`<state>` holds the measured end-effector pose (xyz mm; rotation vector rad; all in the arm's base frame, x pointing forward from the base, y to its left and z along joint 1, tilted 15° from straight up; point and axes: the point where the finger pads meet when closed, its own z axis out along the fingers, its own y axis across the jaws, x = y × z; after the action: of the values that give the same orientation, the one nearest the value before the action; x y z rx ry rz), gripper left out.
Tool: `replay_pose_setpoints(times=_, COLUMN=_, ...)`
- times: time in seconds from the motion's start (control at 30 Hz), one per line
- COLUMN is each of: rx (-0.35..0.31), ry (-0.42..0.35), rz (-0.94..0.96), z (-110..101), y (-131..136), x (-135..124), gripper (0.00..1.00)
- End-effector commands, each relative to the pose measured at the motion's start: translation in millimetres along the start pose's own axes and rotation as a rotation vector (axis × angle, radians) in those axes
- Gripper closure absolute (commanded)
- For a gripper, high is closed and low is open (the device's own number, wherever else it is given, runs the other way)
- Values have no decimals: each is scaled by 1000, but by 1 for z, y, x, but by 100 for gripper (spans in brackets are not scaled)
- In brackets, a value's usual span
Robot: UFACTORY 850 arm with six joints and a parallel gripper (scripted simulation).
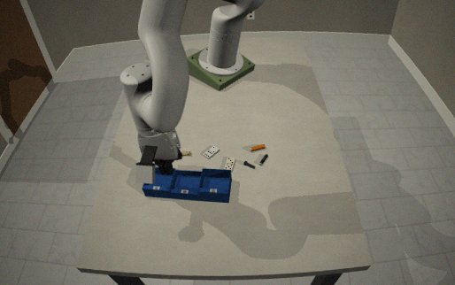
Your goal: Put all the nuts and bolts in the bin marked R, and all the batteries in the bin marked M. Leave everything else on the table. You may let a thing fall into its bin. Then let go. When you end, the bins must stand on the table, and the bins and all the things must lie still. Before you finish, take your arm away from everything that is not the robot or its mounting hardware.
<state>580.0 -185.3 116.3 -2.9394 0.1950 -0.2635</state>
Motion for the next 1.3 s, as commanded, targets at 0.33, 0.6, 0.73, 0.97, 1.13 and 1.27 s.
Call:
replay_pose_setpoints(times=0.33, rx=-1, ry=2, rz=0, z=-1, y=-55, x=5, gripper=93)
replay_pose_setpoints(times=0.6, rx=-2, ry=2, rz=0, z=7, y=-55, x=5, gripper=93)
replay_pose_setpoints(times=0.73, rx=-2, ry=2, rz=0, z=15, y=-55, x=5, gripper=93)
replay_pose_setpoints(times=0.97, rx=-2, ry=2, rz=0, z=31, y=-55, x=5, gripper=93)
replay_pose_setpoints(times=1.13, rx=-2, ry=2, rz=0, z=44, y=-55, x=5, gripper=93)
replay_pose_setpoints(times=1.27, rx=-2, ry=2, rz=0, z=55, y=-55, x=5, gripper=93)
